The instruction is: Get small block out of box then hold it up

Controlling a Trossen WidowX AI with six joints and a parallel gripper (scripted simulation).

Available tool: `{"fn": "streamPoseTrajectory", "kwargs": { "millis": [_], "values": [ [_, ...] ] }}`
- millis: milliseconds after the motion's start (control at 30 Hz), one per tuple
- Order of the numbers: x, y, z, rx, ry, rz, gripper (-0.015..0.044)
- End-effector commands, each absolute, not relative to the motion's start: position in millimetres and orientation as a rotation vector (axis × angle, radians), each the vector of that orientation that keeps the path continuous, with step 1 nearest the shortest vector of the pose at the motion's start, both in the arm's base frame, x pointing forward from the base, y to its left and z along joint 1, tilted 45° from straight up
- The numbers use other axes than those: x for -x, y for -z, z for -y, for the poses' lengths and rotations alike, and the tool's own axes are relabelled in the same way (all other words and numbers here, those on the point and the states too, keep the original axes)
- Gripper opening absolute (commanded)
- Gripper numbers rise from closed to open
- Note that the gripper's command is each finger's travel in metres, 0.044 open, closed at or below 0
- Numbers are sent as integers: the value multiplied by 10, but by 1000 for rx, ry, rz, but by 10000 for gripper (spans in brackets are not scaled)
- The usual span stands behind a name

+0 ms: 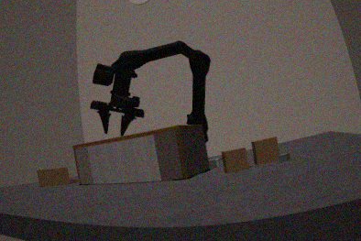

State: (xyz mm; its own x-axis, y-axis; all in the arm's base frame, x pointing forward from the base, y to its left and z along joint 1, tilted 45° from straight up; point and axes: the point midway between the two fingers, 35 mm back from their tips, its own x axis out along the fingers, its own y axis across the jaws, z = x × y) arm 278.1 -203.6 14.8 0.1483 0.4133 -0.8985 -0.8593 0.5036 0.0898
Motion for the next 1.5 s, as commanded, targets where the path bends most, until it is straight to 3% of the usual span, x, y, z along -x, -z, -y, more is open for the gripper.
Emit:
{"fn": "streamPoseTrajectory", "kwargs": {
  "millis": [0, 333, 667, 1467],
  "values": [
    [-2719, -132, 2056, 87, -686, -1195, 285],
    [-2605, -88, 2103, -872, -42, -1349, 285],
    [-2535, -67, 2133, -1456, 360, -1338, 285],
    [-2376, -38, 2210, -2794, 1414, -965, 285]
  ]
}}
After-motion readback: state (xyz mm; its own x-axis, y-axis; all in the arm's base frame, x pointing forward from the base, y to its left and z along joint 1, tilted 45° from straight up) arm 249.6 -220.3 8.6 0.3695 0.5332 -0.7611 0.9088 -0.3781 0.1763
